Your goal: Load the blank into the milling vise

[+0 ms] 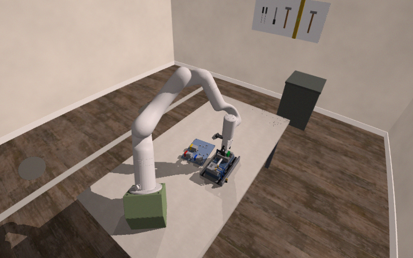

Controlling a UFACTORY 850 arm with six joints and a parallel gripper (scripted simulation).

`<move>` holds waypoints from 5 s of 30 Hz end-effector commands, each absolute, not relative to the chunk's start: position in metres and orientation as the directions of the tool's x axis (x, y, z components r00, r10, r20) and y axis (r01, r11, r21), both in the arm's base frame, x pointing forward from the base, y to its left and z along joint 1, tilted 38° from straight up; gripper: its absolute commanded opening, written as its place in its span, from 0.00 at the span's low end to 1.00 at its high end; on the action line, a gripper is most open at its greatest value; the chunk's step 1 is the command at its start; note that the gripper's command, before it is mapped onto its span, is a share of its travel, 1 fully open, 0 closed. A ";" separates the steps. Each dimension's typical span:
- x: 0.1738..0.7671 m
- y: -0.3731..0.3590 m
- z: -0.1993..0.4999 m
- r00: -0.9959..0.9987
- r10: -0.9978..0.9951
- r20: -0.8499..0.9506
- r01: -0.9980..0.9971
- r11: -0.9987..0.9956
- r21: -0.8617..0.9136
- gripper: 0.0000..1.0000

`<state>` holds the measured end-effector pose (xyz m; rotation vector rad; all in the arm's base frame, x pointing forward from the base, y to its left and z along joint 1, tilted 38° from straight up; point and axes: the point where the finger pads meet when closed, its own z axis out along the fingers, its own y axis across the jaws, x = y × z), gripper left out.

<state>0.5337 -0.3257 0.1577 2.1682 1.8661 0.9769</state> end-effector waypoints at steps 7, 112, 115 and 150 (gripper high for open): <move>0.534 -0.326 0.158 0.032 0.921 0.388 0.843 -0.233 0.484 1.00; 0.526 -0.331 0.170 0.032 0.921 0.388 0.844 -0.233 0.484 1.00; 0.526 -0.331 0.170 0.032 0.921 0.388 0.844 -0.233 0.484 1.00; 0.522 -0.333 0.176 0.032 0.921 0.388 0.844 -0.233 0.484 1.00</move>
